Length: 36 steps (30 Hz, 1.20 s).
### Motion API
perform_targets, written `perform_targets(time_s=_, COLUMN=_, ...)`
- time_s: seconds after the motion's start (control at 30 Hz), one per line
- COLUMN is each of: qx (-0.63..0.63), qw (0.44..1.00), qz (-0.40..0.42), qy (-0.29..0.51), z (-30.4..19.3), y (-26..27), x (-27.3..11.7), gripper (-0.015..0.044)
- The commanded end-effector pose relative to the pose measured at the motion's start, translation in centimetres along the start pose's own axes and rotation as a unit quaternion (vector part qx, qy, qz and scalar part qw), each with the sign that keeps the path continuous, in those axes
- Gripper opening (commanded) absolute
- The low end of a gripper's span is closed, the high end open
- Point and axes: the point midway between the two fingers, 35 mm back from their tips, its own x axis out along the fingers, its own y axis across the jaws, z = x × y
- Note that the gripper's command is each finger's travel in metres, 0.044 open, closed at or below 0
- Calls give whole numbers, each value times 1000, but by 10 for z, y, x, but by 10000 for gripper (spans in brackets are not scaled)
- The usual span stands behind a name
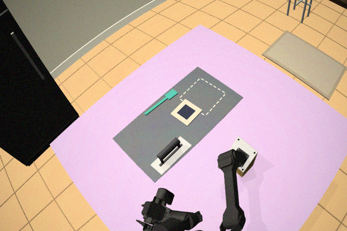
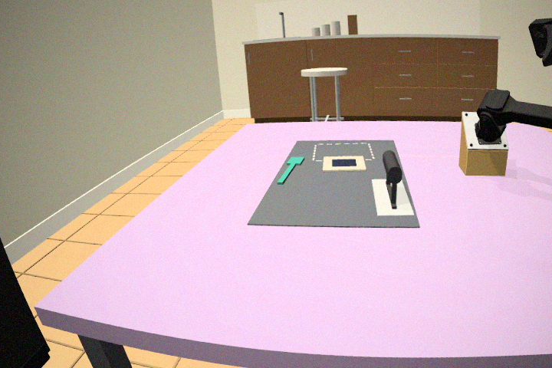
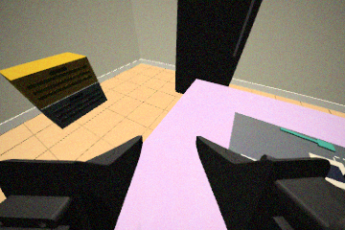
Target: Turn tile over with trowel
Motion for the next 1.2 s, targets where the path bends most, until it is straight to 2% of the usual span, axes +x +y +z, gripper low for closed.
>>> perform_targets(time_s=0.0, qx=-21, qw=1000, qz=-10, qy=9, z=18, y=-23, x=6, gripper=270)
perform_targets(time_s=0.53, qx=-141, qw=985, qz=-40, qy=93, z=55, y=-129, x=45, gripper=270)
perform_targets(time_s=0.73, qx=-189, qw=971, qz=-38, qy=140, z=53, y=-169, x=64, gripper=270)
perform_targets(time_s=0.87, qx=-214, qw=963, qz=-73, qy=149, z=56, y=-195, x=70, gripper=270)
perform_targets(time_s=1.17, qx=-280, qw=931, qz=-42, qy=230, z=35, y=-244, x=94, gripper=270)
